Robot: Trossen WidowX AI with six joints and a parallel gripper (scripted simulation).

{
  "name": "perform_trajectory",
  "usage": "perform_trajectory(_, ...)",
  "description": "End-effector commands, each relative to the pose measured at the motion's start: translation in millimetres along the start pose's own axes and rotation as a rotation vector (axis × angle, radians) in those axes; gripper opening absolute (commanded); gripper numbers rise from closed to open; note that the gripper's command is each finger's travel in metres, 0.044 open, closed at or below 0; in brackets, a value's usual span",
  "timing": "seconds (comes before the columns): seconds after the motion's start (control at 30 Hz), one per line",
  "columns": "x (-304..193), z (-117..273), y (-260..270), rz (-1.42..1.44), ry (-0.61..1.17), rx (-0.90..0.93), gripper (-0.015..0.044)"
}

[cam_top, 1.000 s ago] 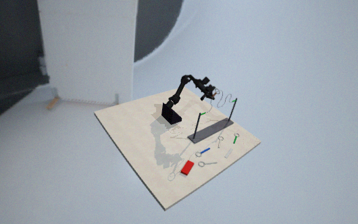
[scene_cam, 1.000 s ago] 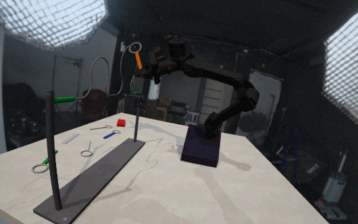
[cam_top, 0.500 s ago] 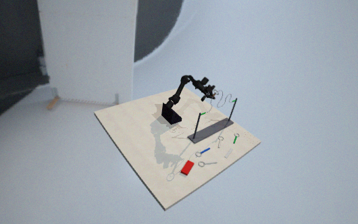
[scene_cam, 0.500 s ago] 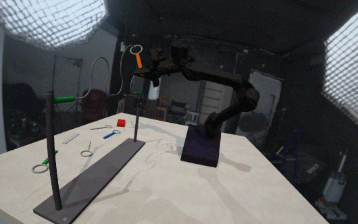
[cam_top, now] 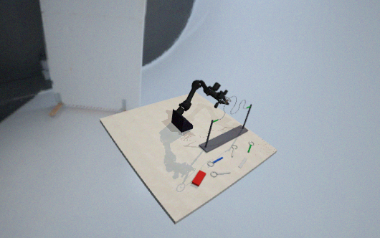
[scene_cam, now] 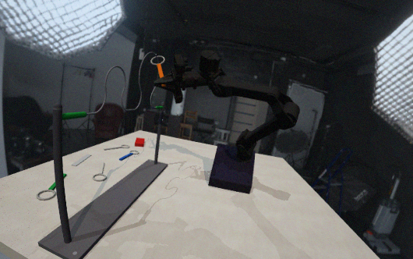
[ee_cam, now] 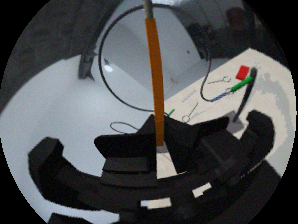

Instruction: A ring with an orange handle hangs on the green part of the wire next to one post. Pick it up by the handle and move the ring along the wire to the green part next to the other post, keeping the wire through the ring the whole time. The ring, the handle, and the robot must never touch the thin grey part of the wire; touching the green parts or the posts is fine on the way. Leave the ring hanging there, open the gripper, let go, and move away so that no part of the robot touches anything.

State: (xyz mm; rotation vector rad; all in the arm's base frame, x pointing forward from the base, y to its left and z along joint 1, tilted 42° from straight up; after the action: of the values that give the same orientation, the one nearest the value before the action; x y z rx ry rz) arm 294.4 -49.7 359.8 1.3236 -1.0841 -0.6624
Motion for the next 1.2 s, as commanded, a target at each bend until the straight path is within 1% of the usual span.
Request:
perform_trajectory(0.0, -0.6, -0.2, -1.8, -0.054, -0.012, 0.021, -0.015)
perform_trajectory(1.17, -2.2, -1.5, 1.7, -0.368, -0.068, 0.187, -0.015)
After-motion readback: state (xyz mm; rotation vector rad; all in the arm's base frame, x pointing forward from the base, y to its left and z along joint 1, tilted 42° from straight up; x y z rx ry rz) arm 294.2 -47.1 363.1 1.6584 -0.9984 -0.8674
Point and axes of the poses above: the point midway between the two fingers, 35 mm back from their tips, its own z axis back along the fingers, its own y axis across the jaws, x = y × z, the point moved 5 cm from there along z, back along the fingers, and after that the axes turned 5 degrees about z, right-handed, at the moved point
